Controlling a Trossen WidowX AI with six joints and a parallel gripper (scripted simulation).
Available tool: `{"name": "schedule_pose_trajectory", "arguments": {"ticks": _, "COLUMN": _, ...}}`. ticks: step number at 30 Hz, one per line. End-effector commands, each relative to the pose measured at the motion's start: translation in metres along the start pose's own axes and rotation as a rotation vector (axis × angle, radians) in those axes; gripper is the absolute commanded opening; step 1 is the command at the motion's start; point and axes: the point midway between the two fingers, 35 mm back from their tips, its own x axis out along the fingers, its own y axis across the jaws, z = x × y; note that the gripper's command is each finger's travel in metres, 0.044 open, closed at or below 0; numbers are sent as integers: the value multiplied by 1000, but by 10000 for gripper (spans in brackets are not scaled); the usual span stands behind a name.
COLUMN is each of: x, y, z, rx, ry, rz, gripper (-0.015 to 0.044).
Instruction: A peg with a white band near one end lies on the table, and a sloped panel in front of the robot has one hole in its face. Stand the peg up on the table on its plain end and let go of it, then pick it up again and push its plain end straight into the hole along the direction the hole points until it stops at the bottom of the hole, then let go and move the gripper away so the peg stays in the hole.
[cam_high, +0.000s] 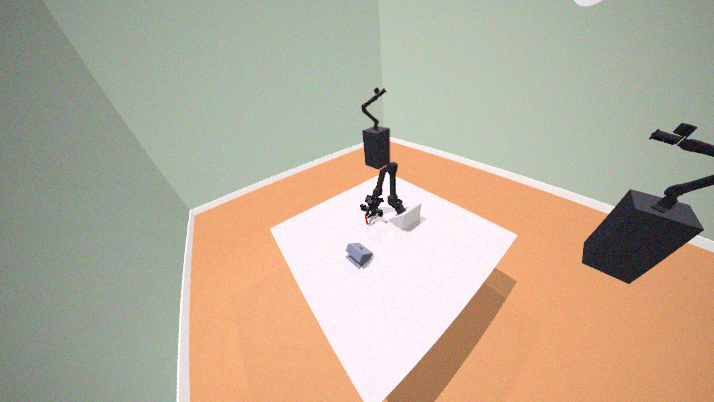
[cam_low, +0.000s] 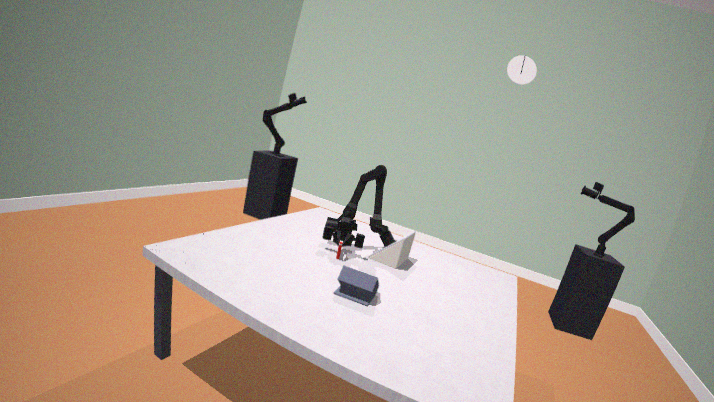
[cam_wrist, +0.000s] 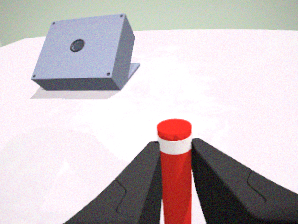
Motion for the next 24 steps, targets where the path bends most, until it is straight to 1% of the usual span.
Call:
{"name": "schedule_pose_trajectory", "arguments": {"ticks": 1, "x": -1, "y": 0, "z": -2, "rx": 0, "ry": 1, "rz": 0, "gripper": 49}}
{"name": "schedule_pose_trajectory", "arguments": {"ticks": 24, "x": -4, "y": 1, "z": -4, "rx": -5, "ry": -40, "rz": 3, "gripper": 49}}
